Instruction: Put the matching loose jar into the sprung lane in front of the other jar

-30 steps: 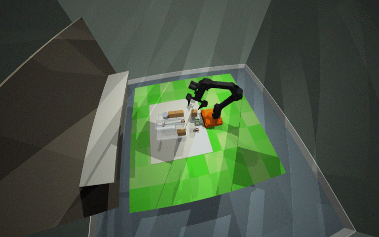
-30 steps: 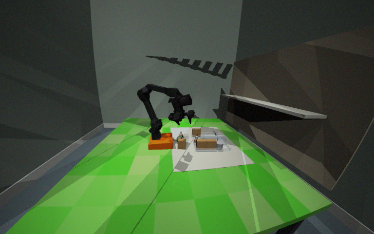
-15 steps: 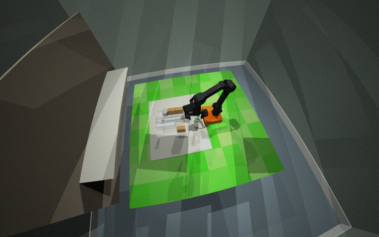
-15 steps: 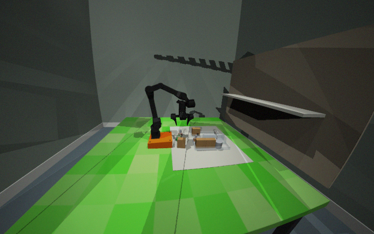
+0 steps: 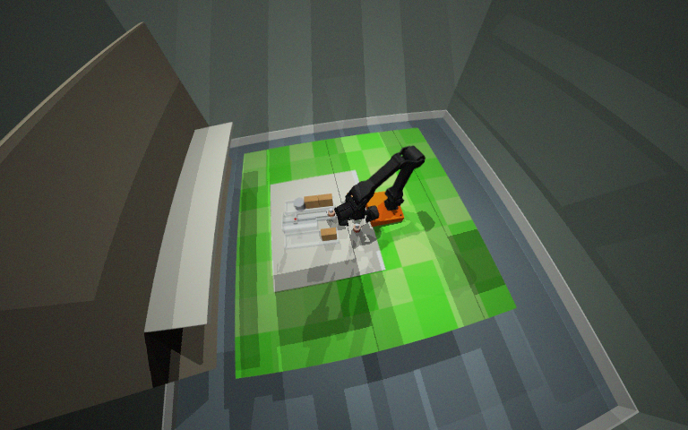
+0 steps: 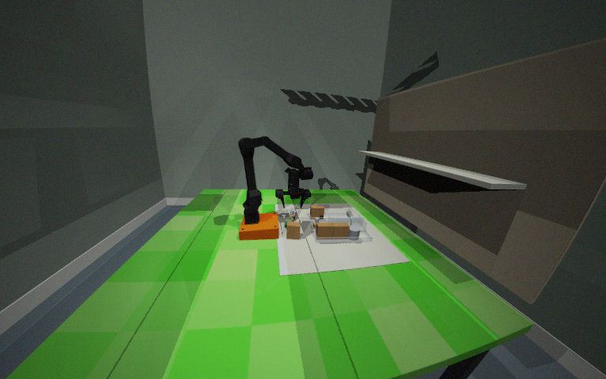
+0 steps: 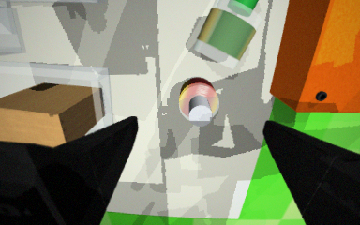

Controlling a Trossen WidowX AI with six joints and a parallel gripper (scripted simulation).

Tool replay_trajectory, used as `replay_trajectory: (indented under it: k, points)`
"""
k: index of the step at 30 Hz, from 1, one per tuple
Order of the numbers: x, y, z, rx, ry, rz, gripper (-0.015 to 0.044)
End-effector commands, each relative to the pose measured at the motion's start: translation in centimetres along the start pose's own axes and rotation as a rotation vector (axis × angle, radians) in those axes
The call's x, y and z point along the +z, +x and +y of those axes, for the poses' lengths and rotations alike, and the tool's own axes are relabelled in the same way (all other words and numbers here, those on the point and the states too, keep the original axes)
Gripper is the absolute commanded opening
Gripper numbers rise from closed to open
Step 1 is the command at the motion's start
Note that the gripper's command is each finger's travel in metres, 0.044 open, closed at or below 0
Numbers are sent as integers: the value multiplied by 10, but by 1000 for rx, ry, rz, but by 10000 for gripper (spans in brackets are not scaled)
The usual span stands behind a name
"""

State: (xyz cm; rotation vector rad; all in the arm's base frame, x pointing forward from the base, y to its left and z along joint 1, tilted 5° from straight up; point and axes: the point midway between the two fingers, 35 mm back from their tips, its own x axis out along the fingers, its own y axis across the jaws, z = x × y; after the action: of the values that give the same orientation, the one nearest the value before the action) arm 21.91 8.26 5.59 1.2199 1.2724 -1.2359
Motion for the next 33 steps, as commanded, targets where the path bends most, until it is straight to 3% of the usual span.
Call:
replay_trajectory:
  k: [1,30,33]
  points:
    - [-1,7,-1,-2,4,-6,440]
    - [0,51,-1,-2,4,-6,440]
    - [0,51,-1,-2,4,-6,361]
